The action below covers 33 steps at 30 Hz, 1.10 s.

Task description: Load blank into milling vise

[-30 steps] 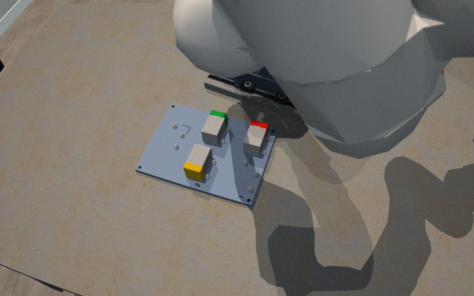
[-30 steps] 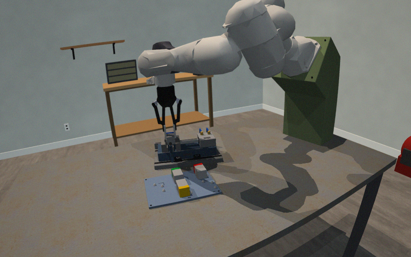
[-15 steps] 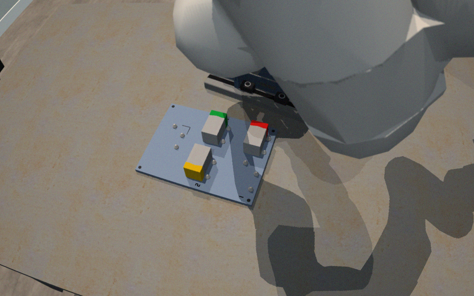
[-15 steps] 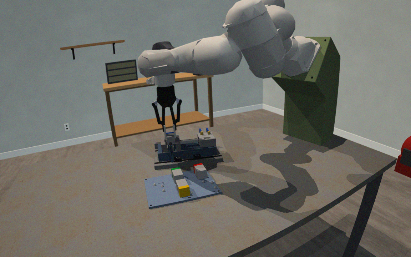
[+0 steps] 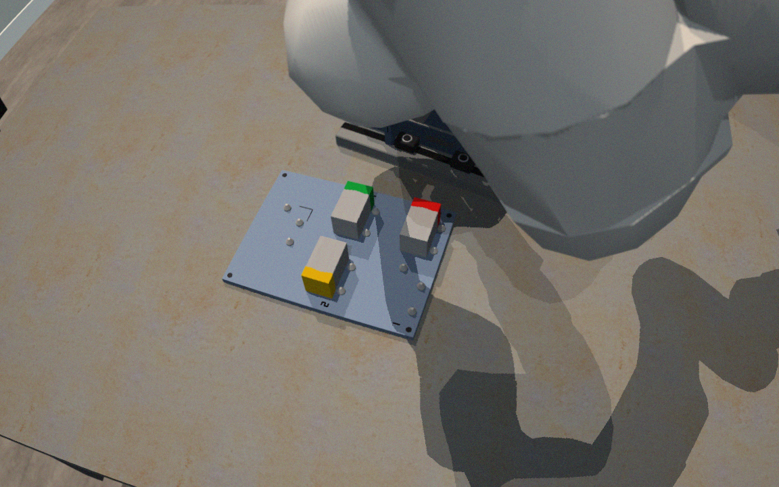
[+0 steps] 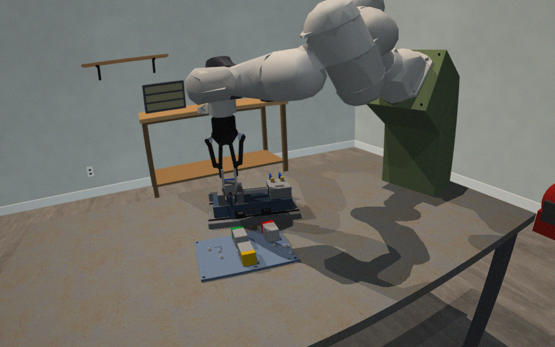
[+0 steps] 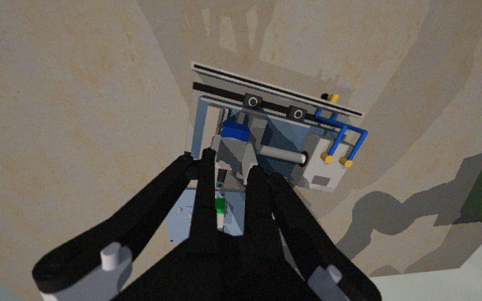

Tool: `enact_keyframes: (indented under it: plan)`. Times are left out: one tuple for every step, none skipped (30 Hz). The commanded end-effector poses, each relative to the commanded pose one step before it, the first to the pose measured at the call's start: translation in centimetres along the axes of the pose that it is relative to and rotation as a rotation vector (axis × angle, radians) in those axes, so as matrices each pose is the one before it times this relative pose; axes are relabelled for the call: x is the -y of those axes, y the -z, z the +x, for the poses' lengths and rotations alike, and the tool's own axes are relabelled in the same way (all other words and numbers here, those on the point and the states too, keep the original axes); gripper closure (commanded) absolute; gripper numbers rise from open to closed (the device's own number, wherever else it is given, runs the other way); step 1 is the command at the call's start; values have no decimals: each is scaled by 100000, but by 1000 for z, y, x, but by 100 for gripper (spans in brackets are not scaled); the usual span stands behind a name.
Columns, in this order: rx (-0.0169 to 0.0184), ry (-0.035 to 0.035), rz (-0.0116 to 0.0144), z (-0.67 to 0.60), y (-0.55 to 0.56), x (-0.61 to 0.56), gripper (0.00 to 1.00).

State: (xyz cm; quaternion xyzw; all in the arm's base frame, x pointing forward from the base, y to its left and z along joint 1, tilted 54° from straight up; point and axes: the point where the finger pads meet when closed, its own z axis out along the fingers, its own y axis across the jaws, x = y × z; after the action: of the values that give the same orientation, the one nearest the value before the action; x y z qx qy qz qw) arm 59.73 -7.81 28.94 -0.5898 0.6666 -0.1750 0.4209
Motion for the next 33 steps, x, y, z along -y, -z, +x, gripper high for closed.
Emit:
enact_keyframes:
  plan:
    - [-263,-836,399,182,28,134,100]
    - [0,0,0,0,0,0,100]
    - [0,0,0,0,0,0,100]
    - [0,0,0,0,0,0,100]
    - [0,0,0,0,0,0,100]
    - [0,0,0,0,0,0,100]
    - [0,0,0,0,0,0,100]
    - [214,669,-306,-126,-16,-82,100]
    - [-53,-167,77,54,5,41,100]
    - [-53,-167,77,54,5,41,100]
    - [-53,-167,77,54,5,41,100]
    - [-53,-167,77,54,5,41,100]
    - [0,0,0,0,0,0,100]
    - [0,0,0,0,0,0,100]
    - [0,0,0,0,0,0,100]
    - [0,0,0,0,0,0,100]
    - [0,0,0,0,0,0,100]
    - [0,0,0,0,0,0,100]
    - [0,0,0,0,0,0,100]
    - [0,0,0,0,0,0,100]
    - [0,0,0,0,0,0,100]
    - [0,0,0,0,0,0,100]
    - [0,0,0,0,0,0,100]
    - [0,0,0,0,0,0,100]
    - [174,584,-224,-105,-5,-67,100]
    - [-44,-146,56,60,10,26,100]
    - [-44,-146,56,60,10,26,100]
    - [-44,-146,56,59,10,26,100]
    - [-44,-146,56,59,10,26,100]
    - [0,0,0,0,0,0,100]
    - [0,0,0,0,0,0,100]
    - [0,0,0,0,0,0,100]
    - [0,0,0,0,0,0,100]
